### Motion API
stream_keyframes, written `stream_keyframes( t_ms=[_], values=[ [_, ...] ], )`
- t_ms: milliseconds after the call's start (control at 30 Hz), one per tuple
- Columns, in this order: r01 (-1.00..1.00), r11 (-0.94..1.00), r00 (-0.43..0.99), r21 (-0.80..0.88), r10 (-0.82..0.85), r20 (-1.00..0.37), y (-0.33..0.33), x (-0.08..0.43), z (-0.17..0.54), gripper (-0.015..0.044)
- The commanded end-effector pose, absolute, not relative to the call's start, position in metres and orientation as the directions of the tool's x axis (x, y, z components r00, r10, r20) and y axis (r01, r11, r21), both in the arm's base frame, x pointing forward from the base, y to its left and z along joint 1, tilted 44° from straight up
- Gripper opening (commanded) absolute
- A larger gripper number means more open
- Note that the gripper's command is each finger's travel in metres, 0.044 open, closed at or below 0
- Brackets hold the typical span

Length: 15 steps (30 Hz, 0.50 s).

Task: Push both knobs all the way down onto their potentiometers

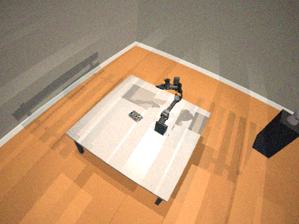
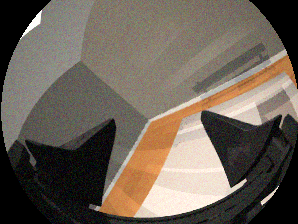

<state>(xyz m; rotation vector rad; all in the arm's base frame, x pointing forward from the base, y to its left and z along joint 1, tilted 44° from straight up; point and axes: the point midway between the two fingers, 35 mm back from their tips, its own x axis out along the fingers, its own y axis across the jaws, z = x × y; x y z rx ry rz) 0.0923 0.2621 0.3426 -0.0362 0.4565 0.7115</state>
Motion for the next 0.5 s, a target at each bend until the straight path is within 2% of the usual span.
stream_keyframes(
  t_ms=[0,167,467],
  values=[
    [-0.636,0.762,0.664,0.121,0.621,-0.417,0.262,0.093,0.342,0.0374],
    [-0.582,0.802,0.688,0.133,0.574,-0.444,0.266,0.104,0.332,0.0243],
    [-0.371,0.908,0.741,0.195,0.416,-0.527,0.276,0.14,0.295,0.0006]
  ],
)
